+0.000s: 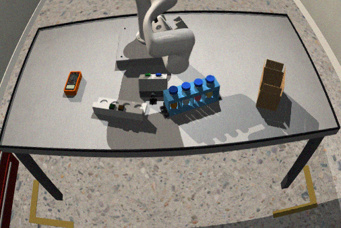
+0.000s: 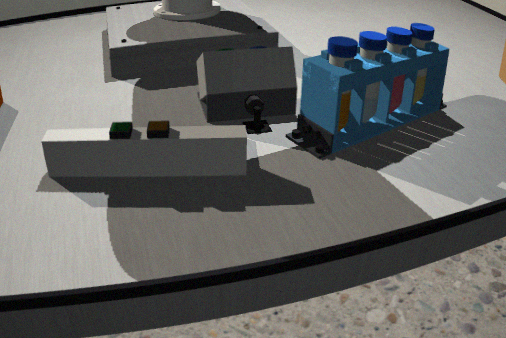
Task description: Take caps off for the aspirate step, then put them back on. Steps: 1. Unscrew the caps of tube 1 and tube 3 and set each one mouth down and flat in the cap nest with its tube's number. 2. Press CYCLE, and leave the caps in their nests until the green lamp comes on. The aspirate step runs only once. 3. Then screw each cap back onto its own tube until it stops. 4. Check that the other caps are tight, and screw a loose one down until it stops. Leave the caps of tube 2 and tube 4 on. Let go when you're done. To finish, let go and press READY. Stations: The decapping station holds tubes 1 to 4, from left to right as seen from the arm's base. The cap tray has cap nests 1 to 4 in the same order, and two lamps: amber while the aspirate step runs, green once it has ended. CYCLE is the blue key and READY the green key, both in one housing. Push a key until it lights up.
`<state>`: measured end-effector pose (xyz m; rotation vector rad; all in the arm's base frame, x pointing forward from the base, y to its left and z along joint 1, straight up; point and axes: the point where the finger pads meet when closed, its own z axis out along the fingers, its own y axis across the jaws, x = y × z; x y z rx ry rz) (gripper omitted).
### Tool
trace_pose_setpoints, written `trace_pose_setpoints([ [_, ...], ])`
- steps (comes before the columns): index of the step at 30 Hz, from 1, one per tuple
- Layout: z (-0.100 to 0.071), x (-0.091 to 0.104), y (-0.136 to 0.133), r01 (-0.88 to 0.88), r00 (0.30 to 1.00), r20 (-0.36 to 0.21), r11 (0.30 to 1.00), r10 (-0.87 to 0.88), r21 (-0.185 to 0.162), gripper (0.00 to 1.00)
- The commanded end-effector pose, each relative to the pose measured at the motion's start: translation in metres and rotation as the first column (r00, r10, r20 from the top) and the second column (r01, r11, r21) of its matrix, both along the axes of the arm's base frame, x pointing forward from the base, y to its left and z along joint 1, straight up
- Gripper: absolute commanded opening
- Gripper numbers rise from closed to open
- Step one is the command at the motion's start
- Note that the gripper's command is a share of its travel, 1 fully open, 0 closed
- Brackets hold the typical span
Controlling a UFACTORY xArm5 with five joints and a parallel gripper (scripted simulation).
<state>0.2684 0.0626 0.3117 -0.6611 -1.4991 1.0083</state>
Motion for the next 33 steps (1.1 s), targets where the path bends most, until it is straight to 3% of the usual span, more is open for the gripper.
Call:
trace_pose_setpoints([
  [1, 0.001, 0.000, 0.000, 0.000, 1.000, 0.003, 1.000, 0.000, 0.001, 0.46],
  [21, 0.001, 0.000, 0.000, 0.000, 1.000, 0.003, 1.000, 0.000, 0.001, 0.46],
  [26, -0.024, -0.001, -0.003, 0.013, 0.989, 0.146, 1.000, -0.014, 0.010, 0.46],
  [29, -0.031, -0.001, -0.004, 0.013, 0.988, 0.152, 1.000, -0.015, 0.011, 0.46],
  [31, -0.041, 0.000, -0.005, 0.020, 0.976, 0.217, 1.000, -0.023, 0.015, 0.46],
  [33, -0.046, 0.000, -0.005, 0.021, 0.974, 0.224, 1.000, -0.024, 0.016, 0.46],
])
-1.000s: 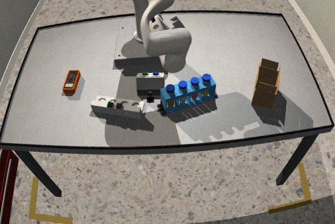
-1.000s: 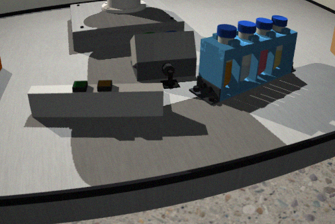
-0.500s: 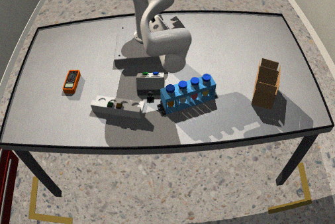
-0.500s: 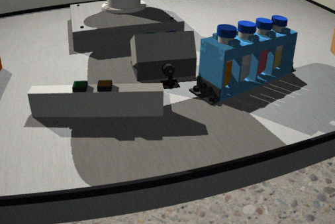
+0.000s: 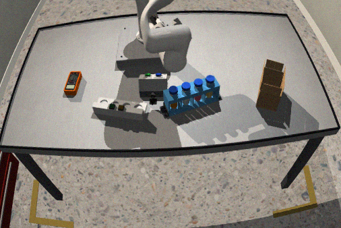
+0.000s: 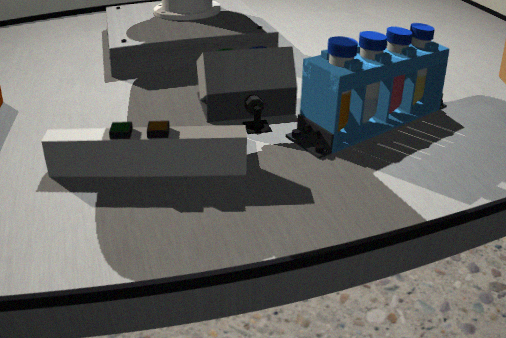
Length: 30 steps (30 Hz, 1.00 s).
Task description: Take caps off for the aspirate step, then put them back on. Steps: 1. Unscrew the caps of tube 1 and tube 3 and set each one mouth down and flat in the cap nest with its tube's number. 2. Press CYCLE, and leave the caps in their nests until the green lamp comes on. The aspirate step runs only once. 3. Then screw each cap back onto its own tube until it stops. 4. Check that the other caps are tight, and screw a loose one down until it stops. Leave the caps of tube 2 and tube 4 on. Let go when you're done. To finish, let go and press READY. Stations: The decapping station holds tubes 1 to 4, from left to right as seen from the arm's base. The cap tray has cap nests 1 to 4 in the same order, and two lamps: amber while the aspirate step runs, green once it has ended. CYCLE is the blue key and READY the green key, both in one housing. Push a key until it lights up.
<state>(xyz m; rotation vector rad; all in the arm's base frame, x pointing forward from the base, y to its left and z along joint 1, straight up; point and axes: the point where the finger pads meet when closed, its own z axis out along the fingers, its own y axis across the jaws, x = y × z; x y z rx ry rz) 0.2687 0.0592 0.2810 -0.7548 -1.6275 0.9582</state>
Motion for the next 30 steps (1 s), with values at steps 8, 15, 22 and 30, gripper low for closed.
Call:
trace_pose_setpoints([
  [8, -0.040, 0.004, -0.004, 0.025, 0.977, 0.212, 1.000, -0.028, 0.013, 0.46],
  [15, -0.060, 0.008, -0.006, 0.036, 0.956, 0.290, 0.999, -0.040, 0.019, 0.46],
  [22, -0.073, 0.013, -0.007, 0.046, 0.932, 0.359, 0.999, -0.052, 0.025, 0.46],
  [30, -0.097, 0.025, -0.008, 0.067, 0.868, 0.490, 0.997, -0.077, 0.038, 0.46],
])
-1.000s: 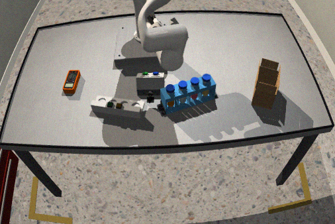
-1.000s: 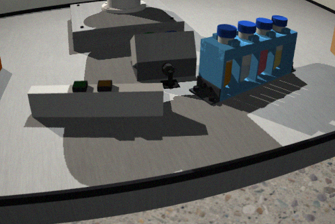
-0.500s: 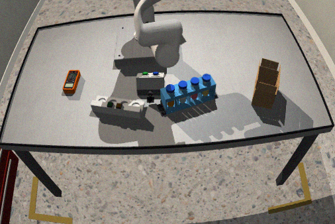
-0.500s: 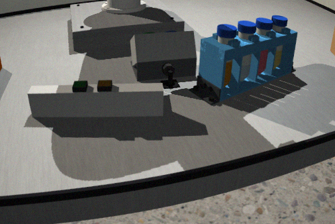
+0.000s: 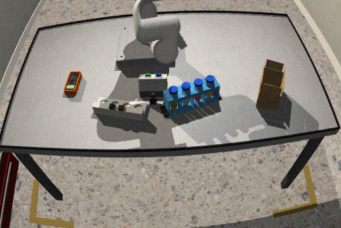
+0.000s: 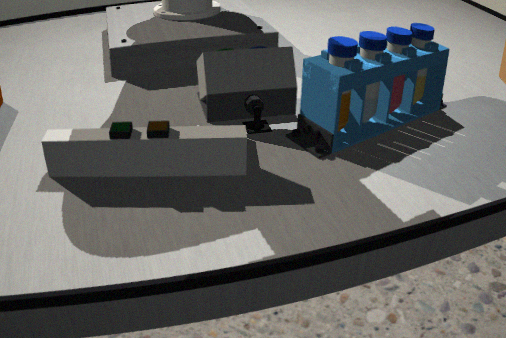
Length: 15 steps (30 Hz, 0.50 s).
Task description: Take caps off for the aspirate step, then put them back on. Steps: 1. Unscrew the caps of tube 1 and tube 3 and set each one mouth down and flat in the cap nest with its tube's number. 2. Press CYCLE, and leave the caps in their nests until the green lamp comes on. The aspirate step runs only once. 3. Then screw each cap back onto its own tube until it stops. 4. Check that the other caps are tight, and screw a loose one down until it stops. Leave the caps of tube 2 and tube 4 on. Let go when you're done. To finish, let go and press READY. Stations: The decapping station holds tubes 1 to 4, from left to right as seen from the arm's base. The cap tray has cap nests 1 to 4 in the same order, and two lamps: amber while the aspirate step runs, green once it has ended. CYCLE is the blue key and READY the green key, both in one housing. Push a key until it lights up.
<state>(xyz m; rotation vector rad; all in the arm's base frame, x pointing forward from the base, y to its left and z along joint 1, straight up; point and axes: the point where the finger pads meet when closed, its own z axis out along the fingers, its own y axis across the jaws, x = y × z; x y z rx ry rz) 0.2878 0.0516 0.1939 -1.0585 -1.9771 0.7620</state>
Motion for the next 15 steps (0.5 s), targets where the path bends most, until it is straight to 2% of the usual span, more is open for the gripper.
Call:
trace_pose_setpoints([
  [1, -0.014, 0.008, -0.001, 0.017, 0.995, 0.099, 1.000, -0.017, 0.006, 0.46],
  [2, -0.019, 0.011, -0.001, 0.023, 0.991, 0.131, 1.000, -0.024, 0.008, 0.46],
  [4, -0.021, 0.012, -0.001, 0.024, 0.990, 0.139, 1.000, -0.025, 0.008, 0.46],
  [6, -0.029, 0.018, -0.002, 0.037, 0.978, 0.203, 0.999, -0.038, 0.013, 0.46],
  [9, -0.031, 0.020, -0.002, 0.038, 0.977, 0.210, 0.999, -0.040, 0.013, 0.46],
  [11, -0.038, 0.027, -0.003, 0.051, 0.960, 0.274, 0.999, -0.054, 0.019, 0.46],
  [12, -0.040, 0.028, -0.003, 0.052, 0.958, 0.281, 0.998, -0.056, 0.020, 0.46],
  [14, -0.047, 0.035, -0.004, 0.065, 0.937, 0.342, 0.998, -0.070, 0.026, 0.46],
  [15, -0.048, 0.036, -0.004, 0.066, 0.934, 0.349, 0.997, -0.072, 0.027, 0.46],
])
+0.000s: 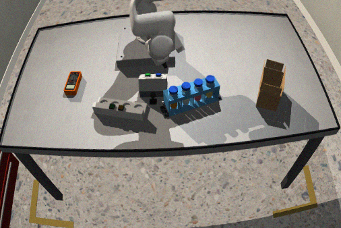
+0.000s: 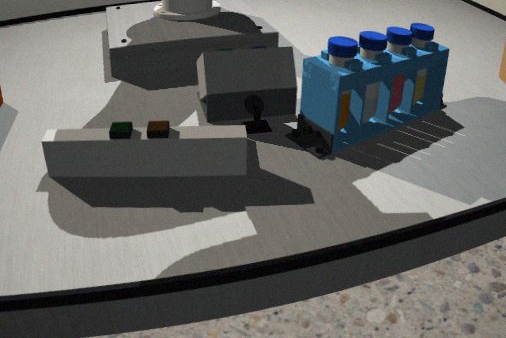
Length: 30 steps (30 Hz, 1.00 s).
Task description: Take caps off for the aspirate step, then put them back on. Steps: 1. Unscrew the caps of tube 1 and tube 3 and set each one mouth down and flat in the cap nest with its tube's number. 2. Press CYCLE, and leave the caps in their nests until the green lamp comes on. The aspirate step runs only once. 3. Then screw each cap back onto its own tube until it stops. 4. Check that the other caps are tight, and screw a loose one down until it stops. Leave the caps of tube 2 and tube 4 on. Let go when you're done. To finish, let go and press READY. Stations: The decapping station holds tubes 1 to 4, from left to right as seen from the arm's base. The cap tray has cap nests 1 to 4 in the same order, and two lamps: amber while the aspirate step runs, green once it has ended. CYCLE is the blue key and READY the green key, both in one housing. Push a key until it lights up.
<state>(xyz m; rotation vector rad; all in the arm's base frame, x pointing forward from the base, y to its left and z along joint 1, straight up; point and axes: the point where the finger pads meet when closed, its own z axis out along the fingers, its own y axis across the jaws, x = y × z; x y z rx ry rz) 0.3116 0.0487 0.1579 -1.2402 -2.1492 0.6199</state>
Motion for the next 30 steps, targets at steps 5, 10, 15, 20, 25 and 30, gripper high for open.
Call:
trace_pose_setpoints([
  [5, -0.018, 0.021, -0.002, 0.037, 0.982, 0.182, 0.999, -0.039, 0.013, 0.46],
  [10, -0.026, 0.035, -0.003, 0.060, 0.957, 0.284, 0.998, -0.064, 0.023, 0.46],
  [15, -0.032, 0.049, -0.005, 0.083, 0.917, 0.389, 0.996, -0.092, 0.038, 0.46],
  [20, -0.035, 0.063, -0.007, 0.105, 0.868, 0.482, 0.993, -0.118, 0.054, 0.46],
  [25, -0.035, 0.076, -0.009, 0.126, 0.805, 0.575, 0.989, -0.146, 0.075, 0.46],
  [30, -0.031, 0.093, -0.013, 0.137, 0.764, 0.624, 0.987, -0.163, 0.090, 0.46],
])
